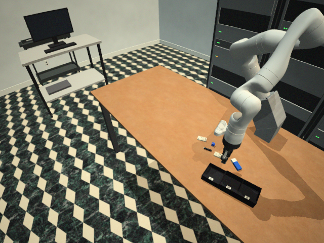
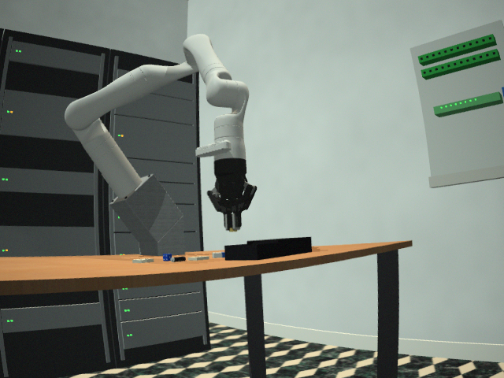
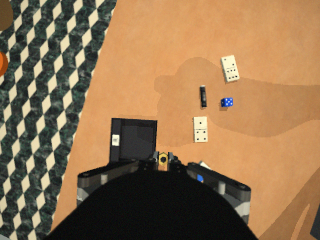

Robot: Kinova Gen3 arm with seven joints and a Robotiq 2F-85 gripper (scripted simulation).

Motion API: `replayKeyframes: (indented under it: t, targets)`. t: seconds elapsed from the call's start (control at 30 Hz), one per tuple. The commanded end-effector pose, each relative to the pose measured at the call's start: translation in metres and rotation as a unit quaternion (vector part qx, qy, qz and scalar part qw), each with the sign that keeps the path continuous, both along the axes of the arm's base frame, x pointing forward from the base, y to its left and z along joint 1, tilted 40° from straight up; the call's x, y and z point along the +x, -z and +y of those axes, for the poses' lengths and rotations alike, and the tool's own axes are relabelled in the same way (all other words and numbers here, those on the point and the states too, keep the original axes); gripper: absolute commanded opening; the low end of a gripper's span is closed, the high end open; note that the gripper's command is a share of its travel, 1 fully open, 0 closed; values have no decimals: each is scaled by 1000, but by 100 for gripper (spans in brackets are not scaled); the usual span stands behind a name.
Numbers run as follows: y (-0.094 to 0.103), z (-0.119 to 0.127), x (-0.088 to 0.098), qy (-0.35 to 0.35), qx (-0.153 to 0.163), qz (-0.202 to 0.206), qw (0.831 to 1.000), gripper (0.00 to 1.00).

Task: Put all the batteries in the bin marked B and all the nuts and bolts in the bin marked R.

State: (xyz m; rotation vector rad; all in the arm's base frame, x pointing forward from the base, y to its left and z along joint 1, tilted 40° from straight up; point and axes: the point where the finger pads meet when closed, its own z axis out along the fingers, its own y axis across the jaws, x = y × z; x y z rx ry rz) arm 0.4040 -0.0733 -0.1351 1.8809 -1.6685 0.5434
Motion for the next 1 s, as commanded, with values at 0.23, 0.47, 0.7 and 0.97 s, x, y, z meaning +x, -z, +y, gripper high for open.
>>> replayKeyframes:
  t: [0.23, 0.47, 0.7, 0.97]
  targets:
    - [0, -9, 49, 3, 3, -1, 1000, 11]
    - [-1, -11, 56, 3, 3, -1, 1000, 11]
    - [-1, -11, 55, 3, 3, -1, 1000, 11]
    - [-1, -10, 54, 3, 3, -1, 1000, 11]
